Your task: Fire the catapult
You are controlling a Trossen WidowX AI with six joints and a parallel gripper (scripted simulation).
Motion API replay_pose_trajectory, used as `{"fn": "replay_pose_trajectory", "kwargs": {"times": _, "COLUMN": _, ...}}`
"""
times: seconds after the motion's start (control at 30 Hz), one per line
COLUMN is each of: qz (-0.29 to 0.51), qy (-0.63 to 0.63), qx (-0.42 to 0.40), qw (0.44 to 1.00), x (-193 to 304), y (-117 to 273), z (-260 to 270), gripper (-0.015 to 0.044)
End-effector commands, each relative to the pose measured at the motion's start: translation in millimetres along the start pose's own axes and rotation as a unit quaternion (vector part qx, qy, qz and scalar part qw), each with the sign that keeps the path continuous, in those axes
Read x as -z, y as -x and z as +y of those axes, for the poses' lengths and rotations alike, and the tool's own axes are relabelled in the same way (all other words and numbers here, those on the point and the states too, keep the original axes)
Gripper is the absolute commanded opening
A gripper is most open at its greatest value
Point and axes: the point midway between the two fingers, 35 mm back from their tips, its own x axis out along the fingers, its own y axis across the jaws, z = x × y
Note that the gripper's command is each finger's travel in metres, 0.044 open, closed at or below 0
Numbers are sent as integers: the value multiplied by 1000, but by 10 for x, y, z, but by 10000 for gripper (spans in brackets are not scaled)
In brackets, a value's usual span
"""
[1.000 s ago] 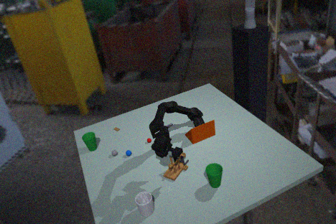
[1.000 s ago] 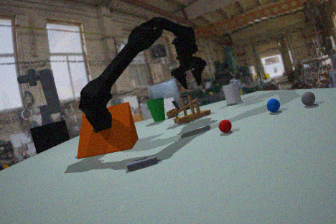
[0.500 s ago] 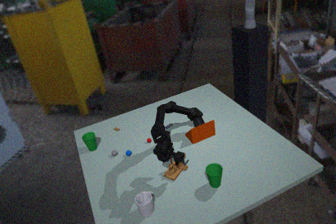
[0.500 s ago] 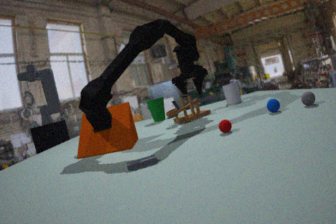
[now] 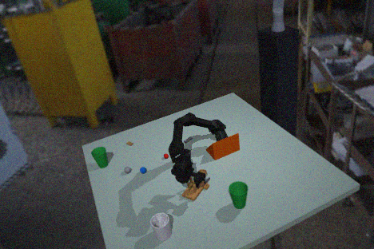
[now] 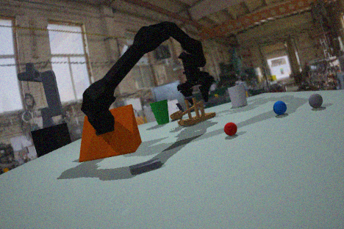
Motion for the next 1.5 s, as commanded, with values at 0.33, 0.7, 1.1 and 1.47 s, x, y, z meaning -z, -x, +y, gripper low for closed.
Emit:
{"fn": "replay_pose_trajectory", "kwargs": {"times": 0.33, "qz": -1, "qy": 1, "qx": 2, "qw": 1000, "x": 0, "y": -241, "z": -4, "gripper": 440}}
{"fn": "replay_pose_trajectory", "kwargs": {"times": 0.7, "qz": 0, "qy": 1, "qx": 3, "qw": 1000, "x": 10, "y": -395, "z": -3, "gripper": 440}}
{"fn": "replay_pose_trajectory", "kwargs": {"times": 1.1, "qz": 0, "qy": -1, "qx": 1, "qw": 1000, "x": 8, "y": -358, "z": -4, "gripper": 151}}
{"fn": "replay_pose_trajectory", "kwargs": {"times": 1.47, "qz": 0, "qy": -1, "qx": -1, "qw": 1000, "x": 6, "y": 112, "z": 3, "gripper": 0}}
